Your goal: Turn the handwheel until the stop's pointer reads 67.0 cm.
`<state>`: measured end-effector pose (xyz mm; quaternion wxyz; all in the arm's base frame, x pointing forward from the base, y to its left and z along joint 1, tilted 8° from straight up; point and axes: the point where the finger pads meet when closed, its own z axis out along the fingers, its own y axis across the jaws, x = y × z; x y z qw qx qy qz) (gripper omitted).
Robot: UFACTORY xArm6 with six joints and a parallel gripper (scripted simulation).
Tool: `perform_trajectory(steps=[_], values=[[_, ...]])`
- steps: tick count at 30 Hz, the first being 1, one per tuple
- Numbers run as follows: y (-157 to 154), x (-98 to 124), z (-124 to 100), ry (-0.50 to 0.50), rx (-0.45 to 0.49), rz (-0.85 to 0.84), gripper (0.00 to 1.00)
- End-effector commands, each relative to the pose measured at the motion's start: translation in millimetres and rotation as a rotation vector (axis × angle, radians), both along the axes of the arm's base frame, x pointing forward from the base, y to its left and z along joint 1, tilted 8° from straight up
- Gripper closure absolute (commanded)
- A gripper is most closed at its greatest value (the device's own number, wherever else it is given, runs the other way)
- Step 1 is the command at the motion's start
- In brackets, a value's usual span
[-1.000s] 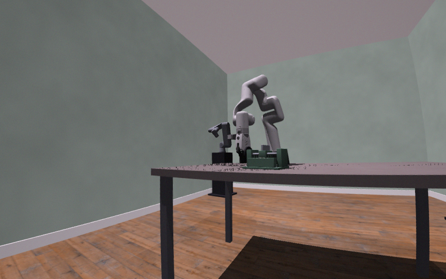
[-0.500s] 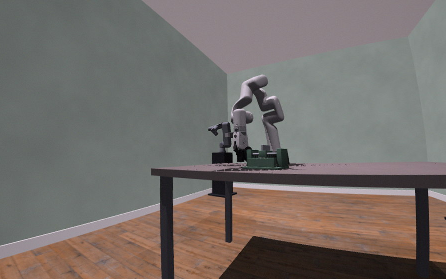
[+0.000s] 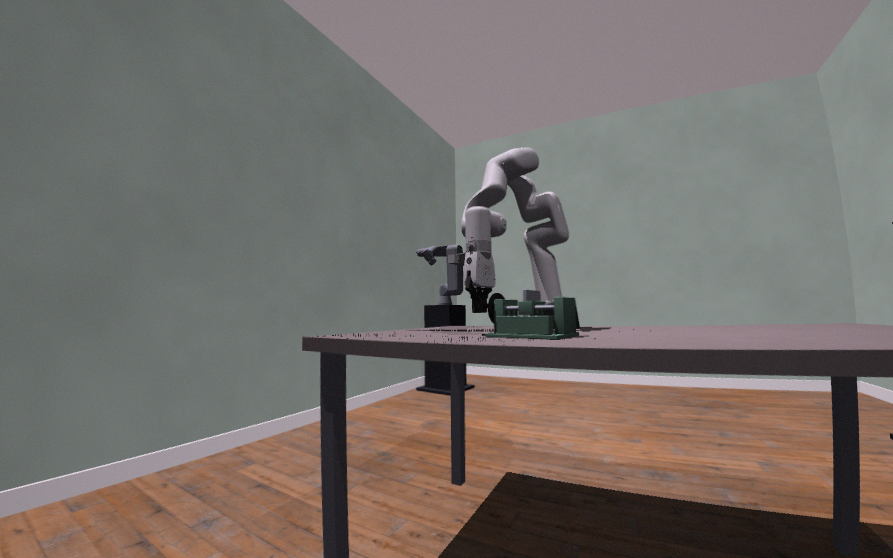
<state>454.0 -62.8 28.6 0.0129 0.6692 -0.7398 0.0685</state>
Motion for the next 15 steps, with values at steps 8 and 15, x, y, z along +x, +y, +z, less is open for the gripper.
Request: perform_trajectory(steps=[8, 15], values=[[3, -9, 14, 0.0, 0.0, 0.0, 0.94], [4, -15, 18, 0.0, 0.0, 0.0, 0.94]])
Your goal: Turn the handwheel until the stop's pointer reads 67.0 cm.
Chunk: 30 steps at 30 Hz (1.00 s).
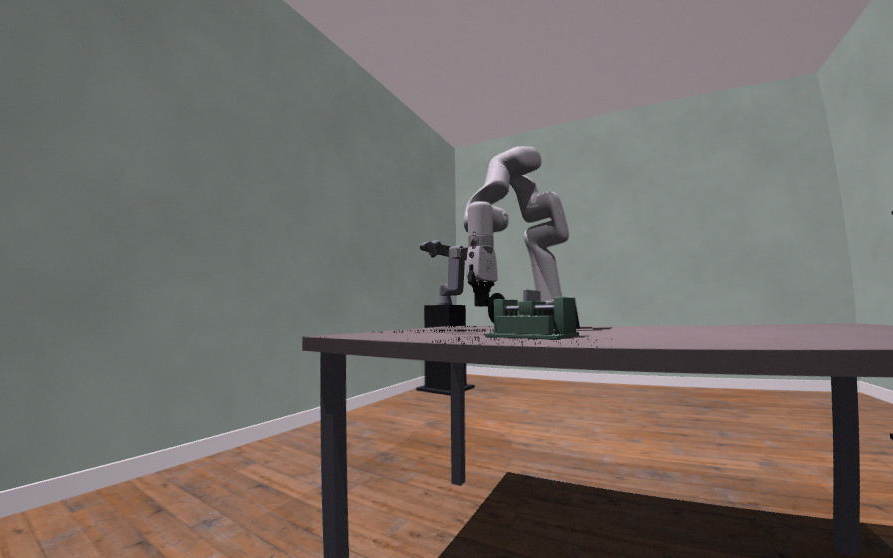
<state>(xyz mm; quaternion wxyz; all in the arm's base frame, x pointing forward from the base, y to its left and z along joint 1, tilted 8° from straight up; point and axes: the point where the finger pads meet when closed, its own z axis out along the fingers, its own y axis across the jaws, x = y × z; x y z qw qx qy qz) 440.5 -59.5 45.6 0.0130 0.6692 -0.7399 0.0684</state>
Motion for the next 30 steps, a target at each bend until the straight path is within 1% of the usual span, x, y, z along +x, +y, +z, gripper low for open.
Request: perform_trajectory(steps=[1, 13, 16, 30], values=[[1, -3, 2, 0.0, 0.0, 0.0, 0.94], [3, -20, 5, 0.0, 0.0, 0.0, 0.94], [3, -21, 5, 0.0, 0.0, 0.0, 0.94], [4, -35, -1, 0.0, 0.0, 0.0, 0.94]])
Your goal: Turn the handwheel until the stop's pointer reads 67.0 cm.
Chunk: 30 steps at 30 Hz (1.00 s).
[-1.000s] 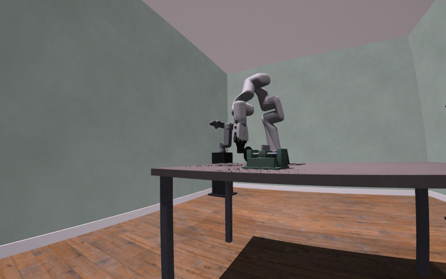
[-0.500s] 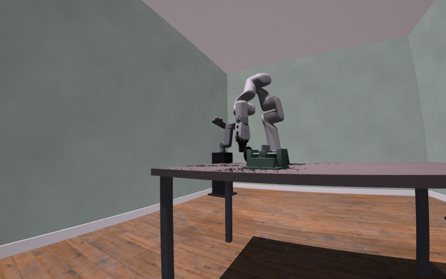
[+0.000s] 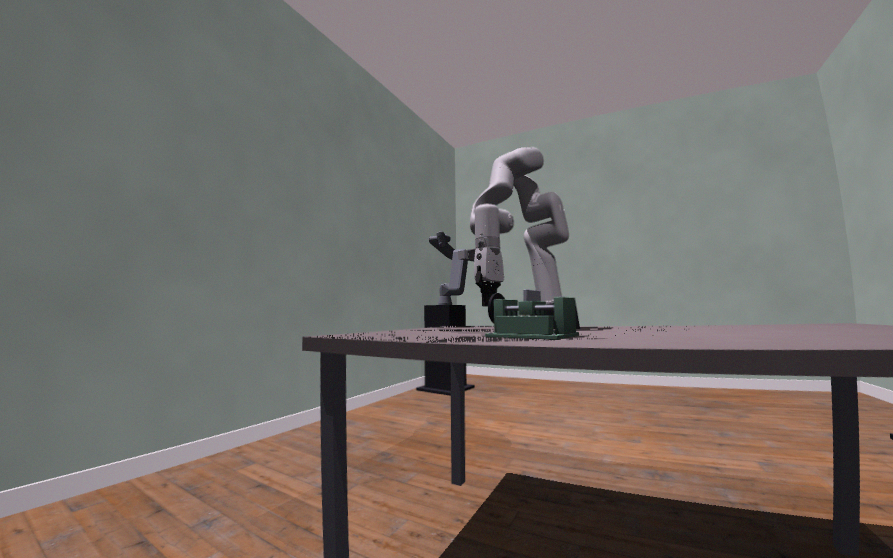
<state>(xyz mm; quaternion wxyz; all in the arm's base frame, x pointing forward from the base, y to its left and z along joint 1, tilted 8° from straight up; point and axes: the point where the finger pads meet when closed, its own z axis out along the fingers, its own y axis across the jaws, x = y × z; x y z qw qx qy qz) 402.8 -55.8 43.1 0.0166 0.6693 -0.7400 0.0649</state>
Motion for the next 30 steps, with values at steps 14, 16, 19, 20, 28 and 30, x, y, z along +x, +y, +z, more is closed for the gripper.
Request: perform_trajectory(steps=[14, 16, 19, 20, 28, 30], values=[[0, -6, -6, -0.01, -0.001, 0.001, 0.94], [0, -7, -7, -0.01, -0.001, 0.001, 0.94], [0, -7, -8, -0.01, -0.001, 0.001, 0.94], [0, -8, -8, -0.01, -0.001, 0.001, 0.94], [0, -10, -12, -0.01, -0.001, 0.001, 0.94], [0, -10, -13, -0.01, -0.001, 0.001, 0.94]])
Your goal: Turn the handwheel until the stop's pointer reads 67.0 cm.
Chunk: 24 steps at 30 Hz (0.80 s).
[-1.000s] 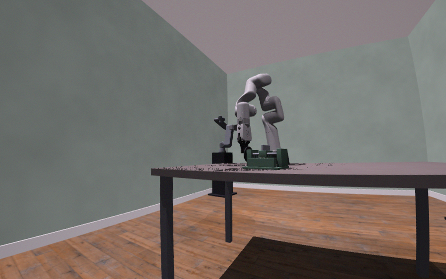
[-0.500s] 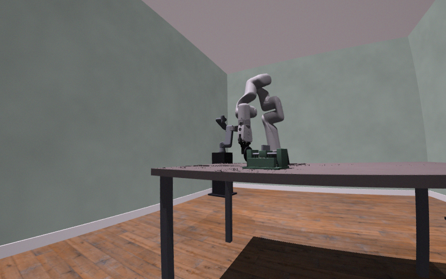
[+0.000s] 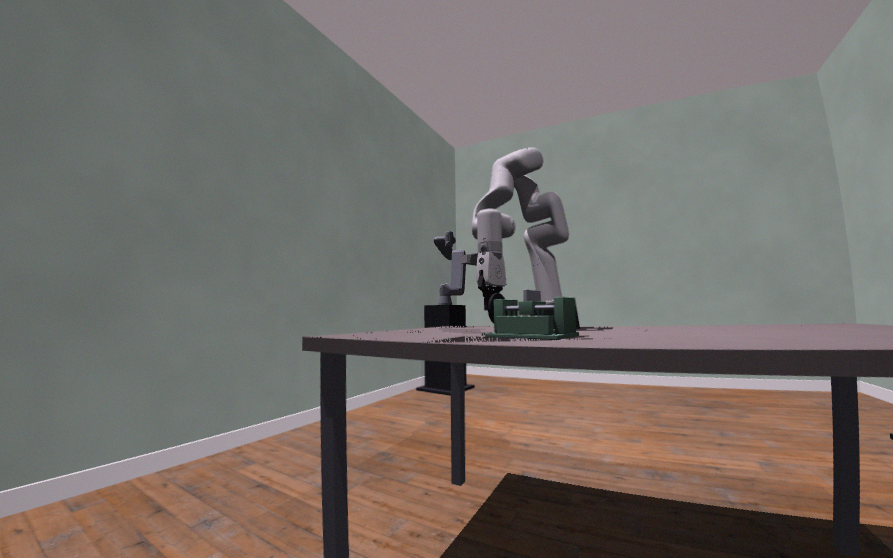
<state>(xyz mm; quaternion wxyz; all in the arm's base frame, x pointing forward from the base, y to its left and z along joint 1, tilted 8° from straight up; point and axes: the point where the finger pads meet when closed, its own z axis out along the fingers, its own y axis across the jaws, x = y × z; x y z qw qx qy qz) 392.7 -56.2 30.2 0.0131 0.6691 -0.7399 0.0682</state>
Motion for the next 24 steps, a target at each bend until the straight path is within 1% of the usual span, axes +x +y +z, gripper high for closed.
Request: perform_trajectory(steps=[1, 24], values=[[-0.1, -0.2, -0.6, -0.001, 0.0, 0.0, 0.94], [-0.4, -1.5, -4.8, -0.001, 0.0, 0.0, 0.94]])
